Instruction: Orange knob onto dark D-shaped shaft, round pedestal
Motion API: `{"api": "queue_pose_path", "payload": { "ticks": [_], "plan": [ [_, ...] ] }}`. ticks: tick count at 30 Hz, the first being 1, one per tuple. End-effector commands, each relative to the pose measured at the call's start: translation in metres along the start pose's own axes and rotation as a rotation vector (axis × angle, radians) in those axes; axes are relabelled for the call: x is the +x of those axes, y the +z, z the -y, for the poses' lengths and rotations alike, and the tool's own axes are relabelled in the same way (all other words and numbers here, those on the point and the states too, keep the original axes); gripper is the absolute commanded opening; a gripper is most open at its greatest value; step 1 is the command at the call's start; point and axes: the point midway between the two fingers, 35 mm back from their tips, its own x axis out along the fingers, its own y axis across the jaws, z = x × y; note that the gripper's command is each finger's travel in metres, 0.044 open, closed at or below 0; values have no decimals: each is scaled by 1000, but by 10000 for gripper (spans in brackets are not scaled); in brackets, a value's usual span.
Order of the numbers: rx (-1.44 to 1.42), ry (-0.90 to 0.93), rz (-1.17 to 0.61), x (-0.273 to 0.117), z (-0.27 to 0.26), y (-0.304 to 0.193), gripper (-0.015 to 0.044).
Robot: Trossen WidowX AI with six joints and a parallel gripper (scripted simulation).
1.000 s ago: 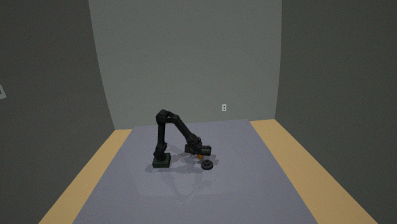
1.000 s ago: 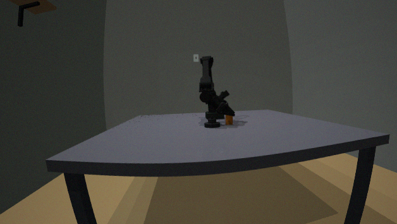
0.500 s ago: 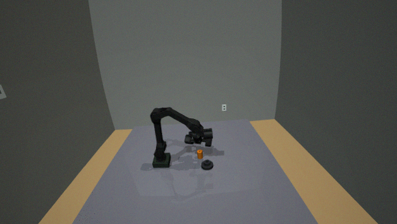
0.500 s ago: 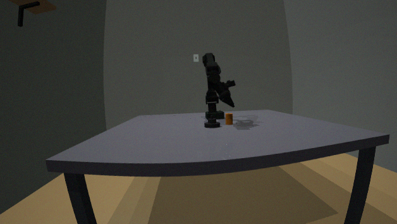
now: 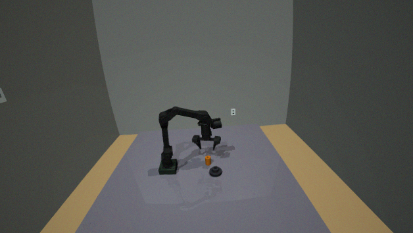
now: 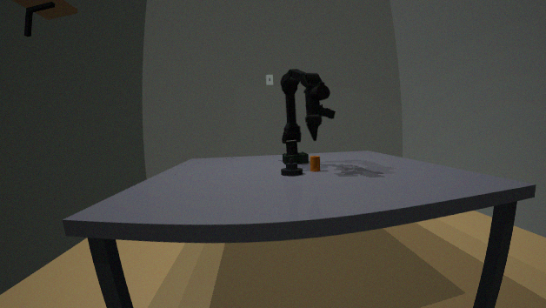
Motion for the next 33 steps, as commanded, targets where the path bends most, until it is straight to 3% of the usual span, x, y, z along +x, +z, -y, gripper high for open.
{"api": "queue_pose_path", "payload": {
  "ticks": [1,5,18,33],
  "plan": [
    [4,-1,-24,0,1,-1,440],
    [70,-2,-24,0,1,-1,440],
    [1279,-16,-20,0,1,-1,440],
    [1296,-16,-20,2,1,-1,440]
  ]
}}
